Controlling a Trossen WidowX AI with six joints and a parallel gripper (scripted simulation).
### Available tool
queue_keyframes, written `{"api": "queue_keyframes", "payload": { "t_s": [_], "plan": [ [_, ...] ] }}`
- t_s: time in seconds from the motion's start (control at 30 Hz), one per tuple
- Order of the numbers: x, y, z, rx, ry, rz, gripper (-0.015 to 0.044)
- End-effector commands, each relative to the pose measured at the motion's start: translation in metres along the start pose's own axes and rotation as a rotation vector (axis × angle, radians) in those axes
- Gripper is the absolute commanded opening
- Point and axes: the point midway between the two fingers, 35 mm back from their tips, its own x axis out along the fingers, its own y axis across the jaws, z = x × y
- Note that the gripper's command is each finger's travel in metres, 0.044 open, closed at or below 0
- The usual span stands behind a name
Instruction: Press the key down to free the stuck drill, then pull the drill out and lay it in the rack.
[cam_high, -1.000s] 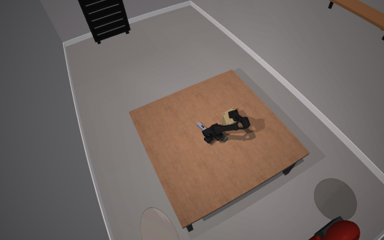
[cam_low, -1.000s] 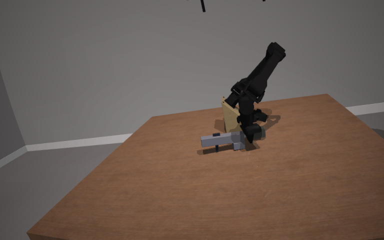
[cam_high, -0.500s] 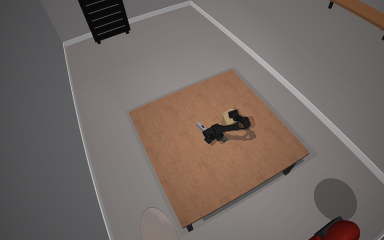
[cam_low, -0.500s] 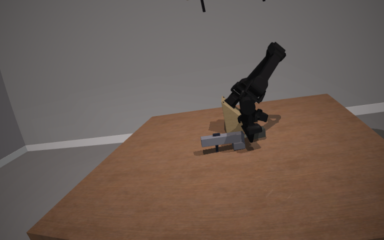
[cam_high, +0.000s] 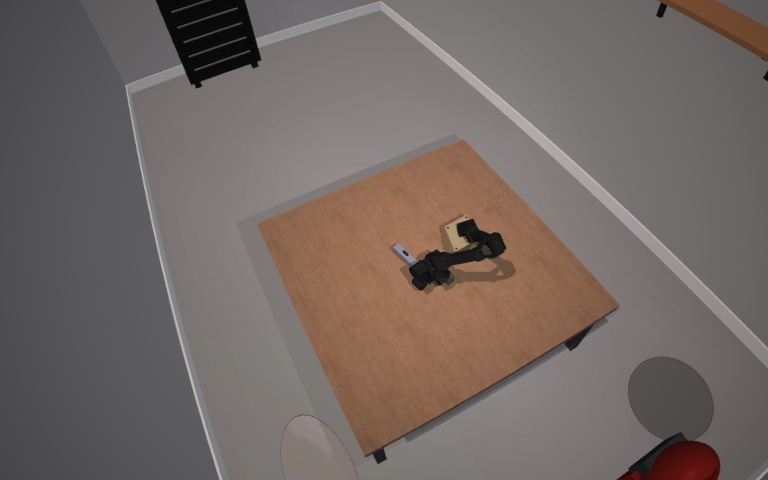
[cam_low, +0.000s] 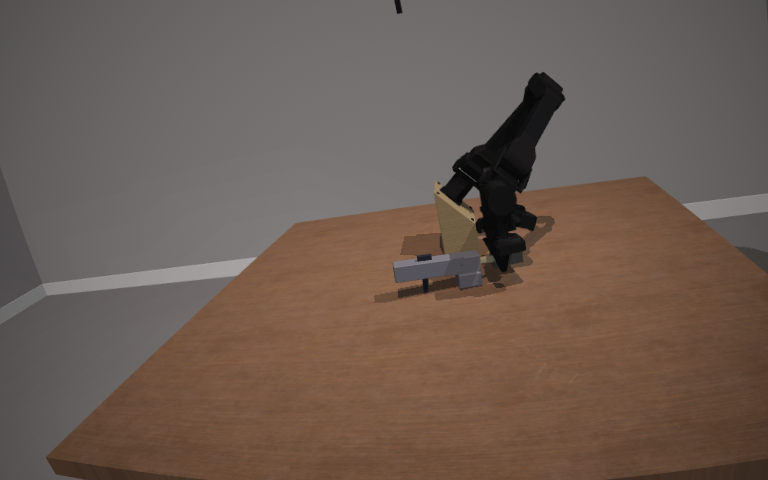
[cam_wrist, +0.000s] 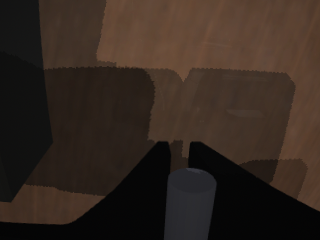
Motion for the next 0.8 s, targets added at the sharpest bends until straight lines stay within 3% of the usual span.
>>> {"api": "queue_keyframes", "payload": {
  "t_s": [0.0,0.3,0.77],
  "plan": [
    [0.0,0.0,0.006,0.004,0.0,-0.004,0.0],
    [0.0,-0.001,0.019,0.004,-0.001,-0.004,0.0],
    [0.001,0.0,0.013,0.003,-0.002,-0.002,0.0368]
  ]
}}
